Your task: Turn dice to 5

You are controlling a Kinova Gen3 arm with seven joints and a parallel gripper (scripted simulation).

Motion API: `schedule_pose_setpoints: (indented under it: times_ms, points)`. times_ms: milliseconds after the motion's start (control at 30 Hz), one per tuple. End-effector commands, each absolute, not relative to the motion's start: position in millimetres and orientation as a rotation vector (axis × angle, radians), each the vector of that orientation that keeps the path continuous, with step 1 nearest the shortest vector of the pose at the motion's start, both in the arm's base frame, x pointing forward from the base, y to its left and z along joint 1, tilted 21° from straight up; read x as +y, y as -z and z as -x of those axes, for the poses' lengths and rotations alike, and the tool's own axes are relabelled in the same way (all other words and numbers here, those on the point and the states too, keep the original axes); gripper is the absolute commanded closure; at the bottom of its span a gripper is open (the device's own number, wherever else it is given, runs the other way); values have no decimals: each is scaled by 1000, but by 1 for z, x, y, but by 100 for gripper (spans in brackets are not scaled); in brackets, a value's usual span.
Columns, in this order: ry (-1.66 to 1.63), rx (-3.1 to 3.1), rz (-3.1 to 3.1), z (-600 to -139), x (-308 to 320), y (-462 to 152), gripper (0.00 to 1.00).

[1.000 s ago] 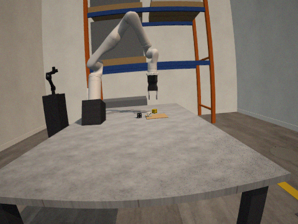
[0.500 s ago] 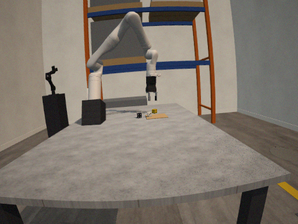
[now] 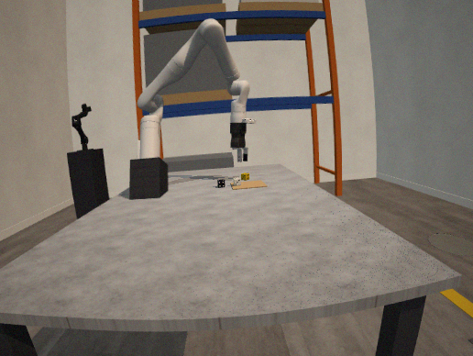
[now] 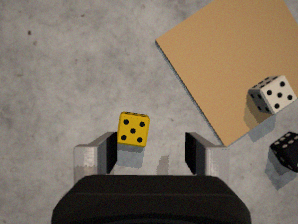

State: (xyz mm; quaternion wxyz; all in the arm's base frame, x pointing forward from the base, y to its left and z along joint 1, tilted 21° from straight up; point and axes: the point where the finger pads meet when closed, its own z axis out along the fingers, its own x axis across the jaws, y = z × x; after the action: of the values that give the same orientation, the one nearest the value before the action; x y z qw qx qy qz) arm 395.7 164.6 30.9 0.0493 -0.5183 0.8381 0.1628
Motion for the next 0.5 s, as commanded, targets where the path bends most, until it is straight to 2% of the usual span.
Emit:
schedule_pose_setpoints:
  times_ms: [0,467]
  points:
    - [-498,2425,1746,-394,163,-27,0]
    - [-414,1885,2214,-396,169,-28,0]
